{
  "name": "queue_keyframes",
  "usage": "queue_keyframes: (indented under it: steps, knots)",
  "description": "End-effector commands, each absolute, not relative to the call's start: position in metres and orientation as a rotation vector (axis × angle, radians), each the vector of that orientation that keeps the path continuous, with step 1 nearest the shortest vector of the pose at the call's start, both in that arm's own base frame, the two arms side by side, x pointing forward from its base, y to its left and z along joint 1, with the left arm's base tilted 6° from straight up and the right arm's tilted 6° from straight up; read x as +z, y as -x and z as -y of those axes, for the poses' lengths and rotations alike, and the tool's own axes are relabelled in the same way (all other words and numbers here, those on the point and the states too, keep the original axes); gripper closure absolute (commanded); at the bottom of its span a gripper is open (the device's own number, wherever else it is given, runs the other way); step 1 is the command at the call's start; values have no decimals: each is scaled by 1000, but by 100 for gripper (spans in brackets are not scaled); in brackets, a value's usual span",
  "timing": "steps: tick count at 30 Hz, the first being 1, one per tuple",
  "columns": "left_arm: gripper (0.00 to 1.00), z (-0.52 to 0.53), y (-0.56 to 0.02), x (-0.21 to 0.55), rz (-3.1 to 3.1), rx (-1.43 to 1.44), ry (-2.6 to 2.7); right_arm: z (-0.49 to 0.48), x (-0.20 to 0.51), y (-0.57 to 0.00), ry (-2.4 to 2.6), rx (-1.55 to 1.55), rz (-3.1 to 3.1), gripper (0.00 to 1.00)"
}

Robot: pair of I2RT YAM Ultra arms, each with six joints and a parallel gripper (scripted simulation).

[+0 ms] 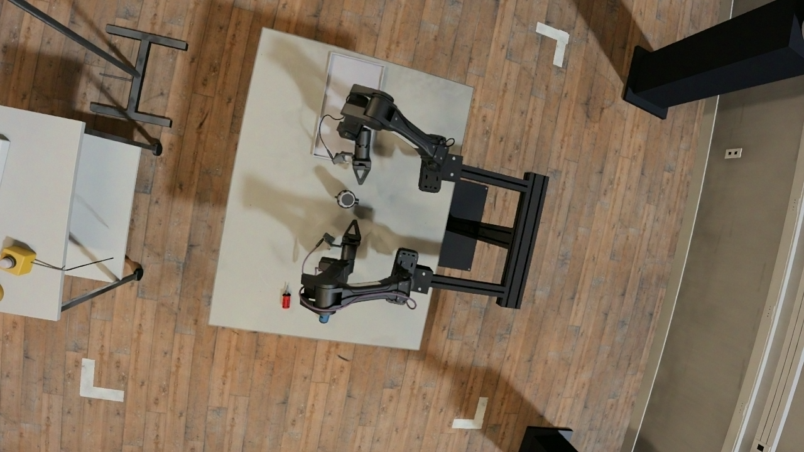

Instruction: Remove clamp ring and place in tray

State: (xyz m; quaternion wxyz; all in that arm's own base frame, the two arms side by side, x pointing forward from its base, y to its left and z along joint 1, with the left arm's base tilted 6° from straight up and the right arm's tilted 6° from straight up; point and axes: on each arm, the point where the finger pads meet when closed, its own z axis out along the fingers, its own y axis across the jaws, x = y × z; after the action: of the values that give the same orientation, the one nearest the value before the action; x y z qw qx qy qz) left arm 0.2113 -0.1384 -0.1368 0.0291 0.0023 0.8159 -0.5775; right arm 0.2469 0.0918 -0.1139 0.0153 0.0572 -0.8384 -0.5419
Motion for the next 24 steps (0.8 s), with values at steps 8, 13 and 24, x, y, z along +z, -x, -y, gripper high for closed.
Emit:
queue_keyframes:
  steps: [8, 13, 24]
  knots:
    - [70, 139, -226, -130, -2484, -1763, -63, -87, -127, -259, -198, -1688, 2644, 70]
    - [70, 139, -226, -130, -2484, -1763, -63, -86, -123, -264, -212, -1692, 2660, 70]
    - [70, 139, -226, -130, -2484, -1763, -63, -86, -123, -265, -217, -1696, 2662, 70]
